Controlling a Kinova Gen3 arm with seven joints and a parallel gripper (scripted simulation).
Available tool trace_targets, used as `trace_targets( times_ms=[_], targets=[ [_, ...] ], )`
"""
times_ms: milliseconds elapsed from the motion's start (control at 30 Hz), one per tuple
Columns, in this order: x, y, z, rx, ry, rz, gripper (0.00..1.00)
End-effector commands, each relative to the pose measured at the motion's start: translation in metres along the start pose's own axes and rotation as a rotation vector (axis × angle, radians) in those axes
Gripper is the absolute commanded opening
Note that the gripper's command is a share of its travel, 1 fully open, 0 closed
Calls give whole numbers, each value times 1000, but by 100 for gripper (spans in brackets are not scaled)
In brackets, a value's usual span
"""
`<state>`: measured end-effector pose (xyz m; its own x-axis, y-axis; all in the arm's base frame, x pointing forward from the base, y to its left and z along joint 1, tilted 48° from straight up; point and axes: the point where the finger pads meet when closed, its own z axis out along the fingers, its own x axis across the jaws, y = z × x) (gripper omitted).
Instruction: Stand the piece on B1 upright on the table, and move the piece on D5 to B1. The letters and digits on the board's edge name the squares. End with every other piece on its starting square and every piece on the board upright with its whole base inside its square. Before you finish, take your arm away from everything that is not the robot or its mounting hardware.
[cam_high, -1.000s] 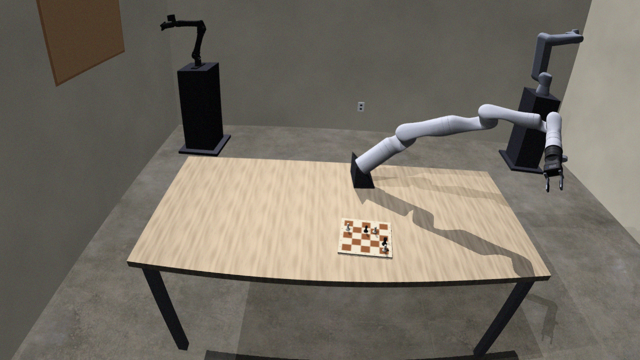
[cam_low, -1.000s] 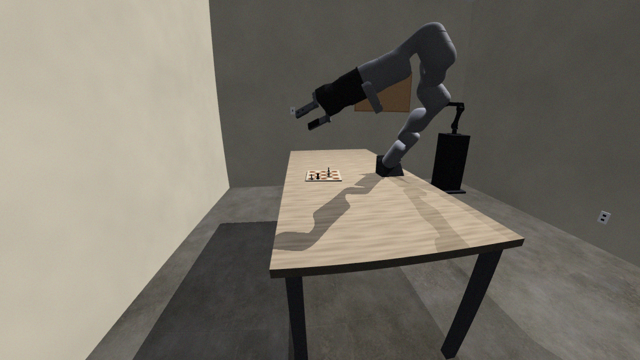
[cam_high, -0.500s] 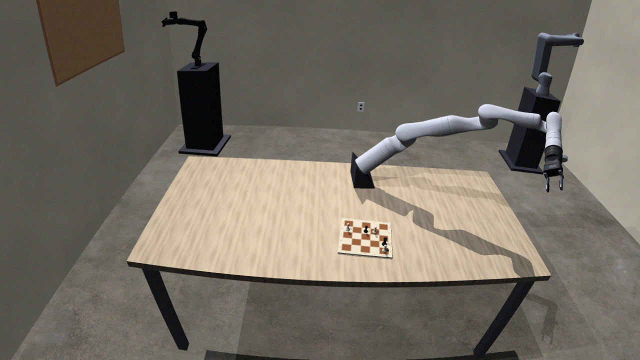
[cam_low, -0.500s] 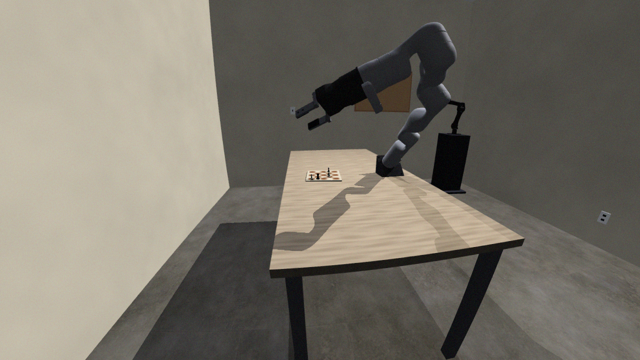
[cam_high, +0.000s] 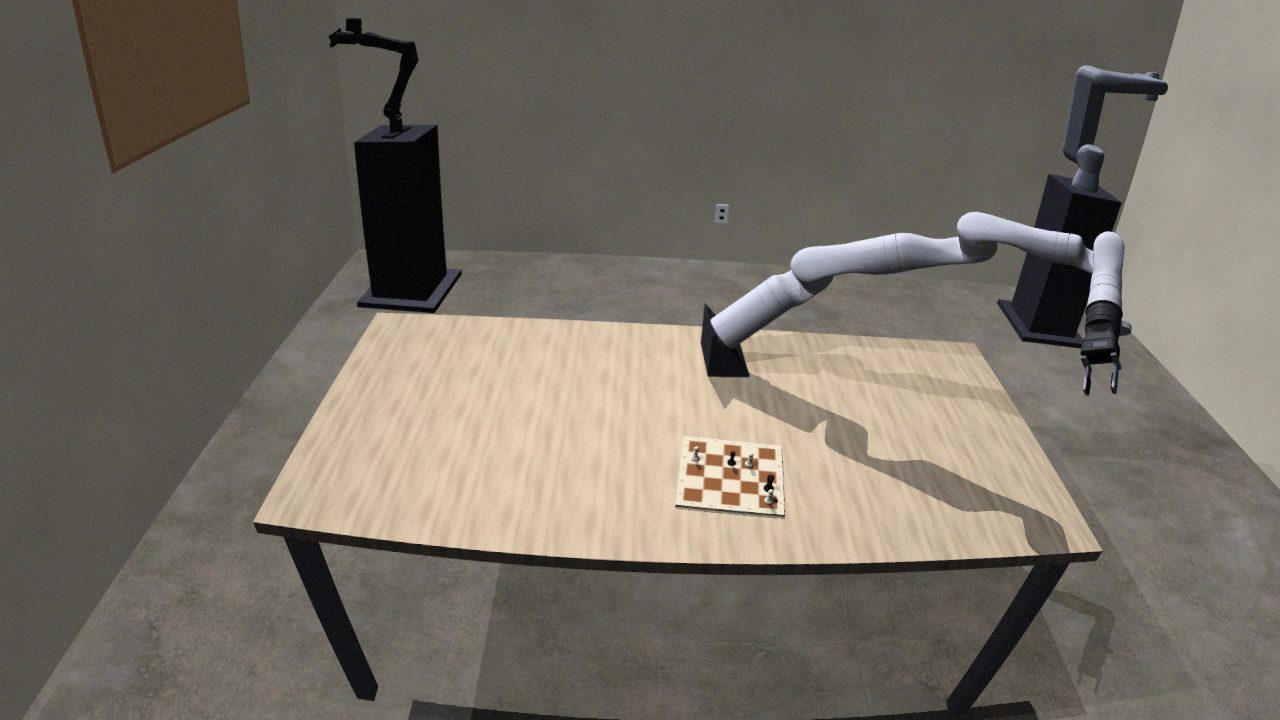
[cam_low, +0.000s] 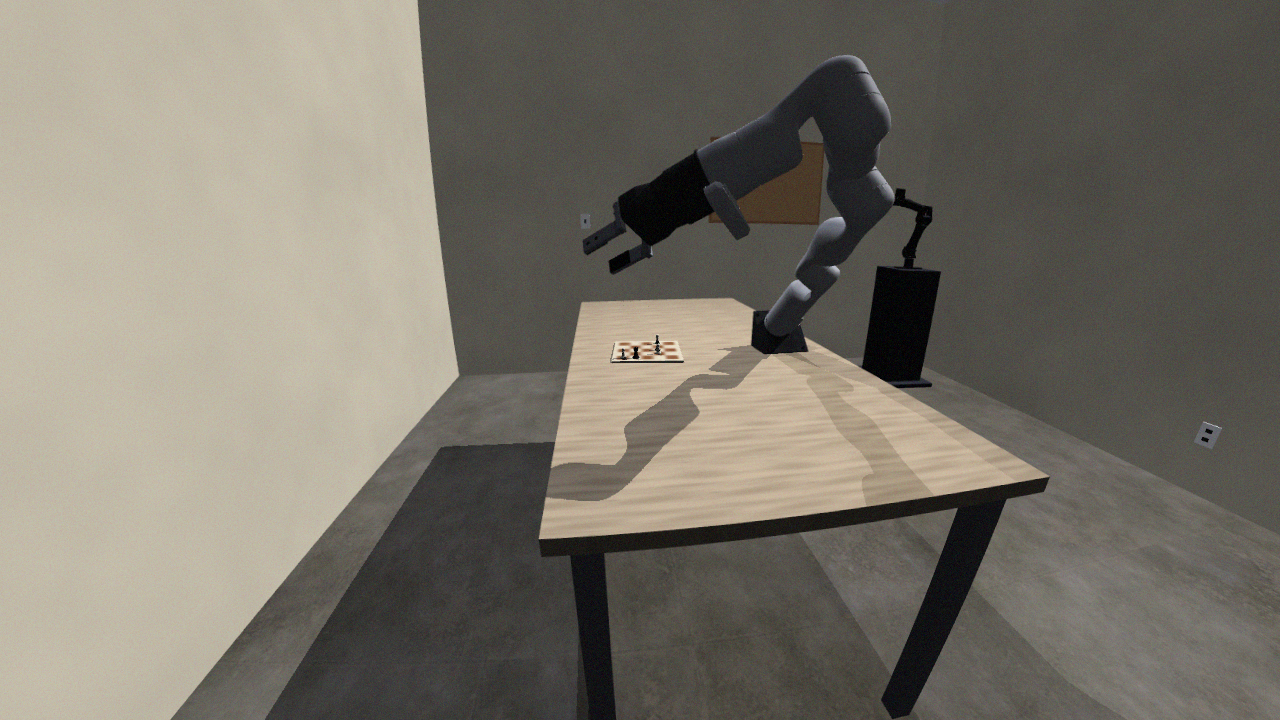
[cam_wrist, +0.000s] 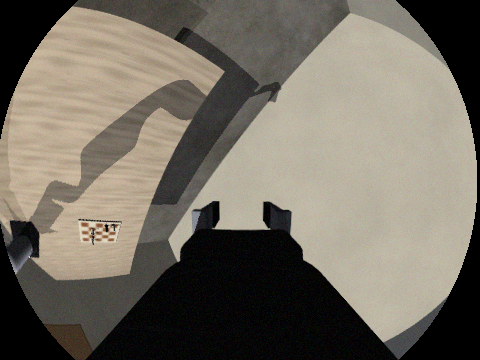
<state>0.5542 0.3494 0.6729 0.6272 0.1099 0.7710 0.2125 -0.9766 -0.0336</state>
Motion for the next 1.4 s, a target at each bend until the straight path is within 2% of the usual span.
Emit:
trace_targets(
  times_ms=[0,33,100,233,267,300,333,367,400,433,467,500,533,567,667,733,800,833,867,900,967,1000,1033,1067,1133,1167,1233,1267,1300,1333,1367],
  targets=[
    [-12,10,33,-28,-49,-13,100],
    [-18,12,45,-32,-71,-22,100],
    [-18,12,45,-32,-71,-22,100],
    [-52,25,102,-47,-182,-64,100],
    [-52,25,102,-47,-182,-64,100],
    [-62,30,119,-50,-216,-74,100],
    [-62,30,119,-50,-216,-74,100],
    [-74,36,136,-51,-253,-85,100],
    [-74,36,136,-51,-253,-85,100],
    [-87,43,154,-52,-291,-95,100],
    [-87,43,154,-52,-291,-95,100],
    [-101,50,172,-51,-332,-104,100],
    [-101,50,172,-51,-332,-104,100],
    [-115,59,191,-48,-375,-112,100],
    [-115,59,191,-48,-375,-112,100],
    [-148,78,228,-36,-466,-124,100],
    [-148,78,228,-36,-466,-124,100],
    [-166,89,246,-27,-513,-128,100],
    [-166,89,246,-27,-513,-128,100],
    [-185,100,264,-15,-561,-130,100],
    [-185,100,264,-15,-561,-130,100],
    [-205,113,281,0,-610,-130,100],
    [-205,113,281,0,-610,-130,100],
    [-226,125,298,17,-660,-128,100],
    [-226,125,298,17,-660,-128,100],
    [-248,138,313,38,-709,-123,100],
    [-248,138,313,38,-709,-123,100],
    [-270,152,328,61,-757,-116,100],
    [-270,152,328,61,-757,-116,100],
    [-293,165,341,88,-804,-106,100],
    [-293,165,341,88,-804,-106,100]
  ],
)
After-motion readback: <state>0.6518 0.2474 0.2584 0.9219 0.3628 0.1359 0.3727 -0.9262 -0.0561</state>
